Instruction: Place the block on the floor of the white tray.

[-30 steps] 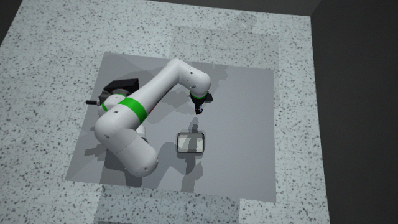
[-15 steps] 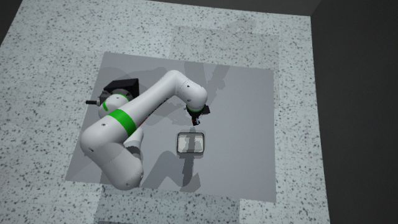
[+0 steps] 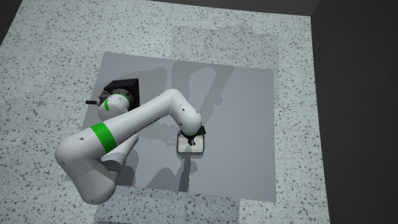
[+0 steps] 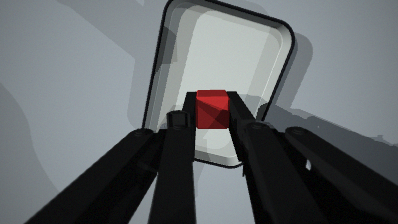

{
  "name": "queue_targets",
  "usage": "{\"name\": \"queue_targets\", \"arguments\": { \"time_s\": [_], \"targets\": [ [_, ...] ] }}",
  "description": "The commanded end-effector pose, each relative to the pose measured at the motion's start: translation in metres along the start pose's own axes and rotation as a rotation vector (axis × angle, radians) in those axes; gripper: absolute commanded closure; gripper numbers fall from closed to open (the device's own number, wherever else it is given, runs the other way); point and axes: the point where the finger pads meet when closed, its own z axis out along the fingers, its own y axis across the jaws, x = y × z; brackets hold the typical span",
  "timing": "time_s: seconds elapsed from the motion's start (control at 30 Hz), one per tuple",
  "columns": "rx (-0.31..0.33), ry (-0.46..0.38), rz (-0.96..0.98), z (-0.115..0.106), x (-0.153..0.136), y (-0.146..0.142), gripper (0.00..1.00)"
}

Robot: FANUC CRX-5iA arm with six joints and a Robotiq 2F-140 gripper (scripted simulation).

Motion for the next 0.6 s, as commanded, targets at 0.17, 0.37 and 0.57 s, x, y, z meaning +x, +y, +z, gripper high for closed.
{"name": "queue_targets", "arguments": {
  "time_s": [0.17, 0.37, 0.57],
  "targets": [
    [0.001, 0.002, 0.0, -0.0006, 0.0006, 0.0006, 0.9],
    [0.001, 0.002, 0.0, 0.0003, 0.0007, 0.0007, 0.9],
    [0.003, 0.002, -0.001, 0.0067, 0.0009, 0.0009, 0.9]
  ]
}}
